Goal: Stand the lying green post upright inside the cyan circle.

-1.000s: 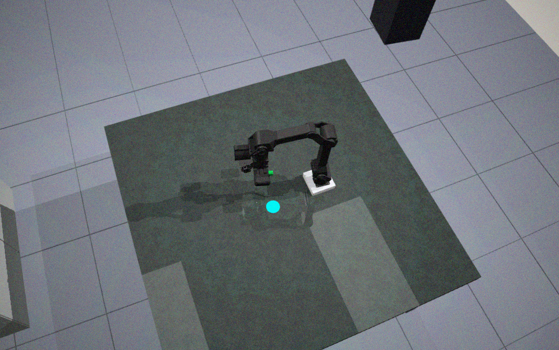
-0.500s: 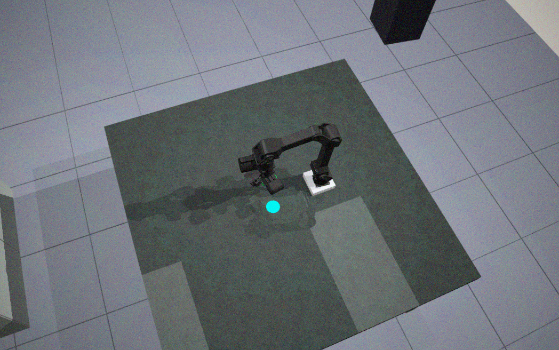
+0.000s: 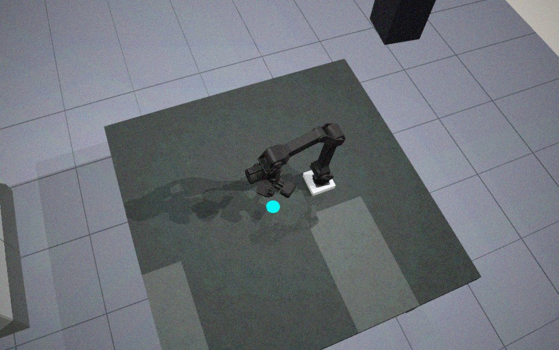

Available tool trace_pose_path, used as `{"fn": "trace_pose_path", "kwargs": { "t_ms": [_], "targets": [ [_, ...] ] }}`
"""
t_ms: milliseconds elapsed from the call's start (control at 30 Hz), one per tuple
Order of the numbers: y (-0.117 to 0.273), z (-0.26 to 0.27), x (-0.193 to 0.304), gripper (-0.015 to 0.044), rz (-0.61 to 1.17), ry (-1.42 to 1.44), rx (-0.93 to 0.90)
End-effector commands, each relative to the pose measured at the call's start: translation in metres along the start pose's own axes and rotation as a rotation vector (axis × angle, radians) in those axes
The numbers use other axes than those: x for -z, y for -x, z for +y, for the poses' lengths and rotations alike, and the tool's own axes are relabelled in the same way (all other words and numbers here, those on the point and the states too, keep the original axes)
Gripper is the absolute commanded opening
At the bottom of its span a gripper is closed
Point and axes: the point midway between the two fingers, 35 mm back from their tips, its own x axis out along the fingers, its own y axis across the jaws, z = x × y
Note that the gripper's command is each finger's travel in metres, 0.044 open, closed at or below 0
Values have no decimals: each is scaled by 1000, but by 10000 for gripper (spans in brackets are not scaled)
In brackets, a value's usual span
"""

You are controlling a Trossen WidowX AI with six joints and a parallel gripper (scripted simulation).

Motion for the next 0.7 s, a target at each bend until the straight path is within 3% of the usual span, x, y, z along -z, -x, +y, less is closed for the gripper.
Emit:
{"fn": "trace_pose_path", "kwargs": {
  "t_ms": [0, 667],
  "targets": [
    [1, 10, -2, 22, -2, 105, -6],
    [-7, 13, -7, 22, -95, 107, -50]
  ]
}}
